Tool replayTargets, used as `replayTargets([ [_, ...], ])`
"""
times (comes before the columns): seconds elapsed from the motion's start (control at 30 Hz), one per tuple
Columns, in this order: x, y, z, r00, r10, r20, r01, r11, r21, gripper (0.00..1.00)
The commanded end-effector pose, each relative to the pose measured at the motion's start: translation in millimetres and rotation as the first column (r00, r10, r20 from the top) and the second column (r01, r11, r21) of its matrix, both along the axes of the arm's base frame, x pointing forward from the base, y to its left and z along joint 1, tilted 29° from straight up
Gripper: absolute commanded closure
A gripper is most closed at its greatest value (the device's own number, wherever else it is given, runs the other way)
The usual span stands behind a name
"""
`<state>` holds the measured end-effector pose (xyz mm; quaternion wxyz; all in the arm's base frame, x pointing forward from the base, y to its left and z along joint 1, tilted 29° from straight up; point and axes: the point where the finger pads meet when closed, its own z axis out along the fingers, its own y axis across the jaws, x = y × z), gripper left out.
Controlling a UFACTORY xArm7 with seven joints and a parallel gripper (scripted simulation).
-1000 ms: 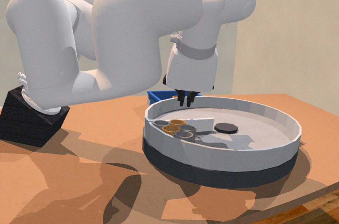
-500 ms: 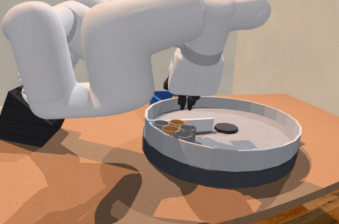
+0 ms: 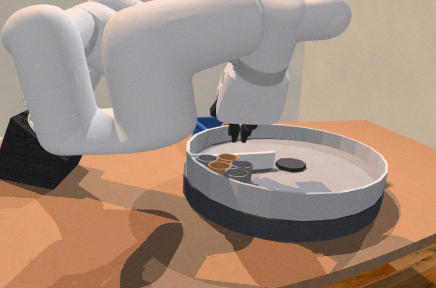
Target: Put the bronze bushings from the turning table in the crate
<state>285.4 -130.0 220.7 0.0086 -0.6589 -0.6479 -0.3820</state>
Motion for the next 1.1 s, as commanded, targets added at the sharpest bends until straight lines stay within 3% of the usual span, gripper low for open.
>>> replayTargets([
  [0.0,-0.2,-0.4,0.8,1.000,-0.001,0.002,0.001,1.000,-0.002,0.90],
  [0.27,-0.1,-0.4,0.6,1.000,-0.001,0.002,0.001,1.000,-0.002,0.90],
  [0.5,10.7,-4.4,-19.0,1.000,-0.001,0.002,0.001,1.000,-0.002,0.90],
  [1.07,12.4,-5.1,-22.4,1.000,-0.001,0.002,0.001,1.000,-0.002,0.90],
])
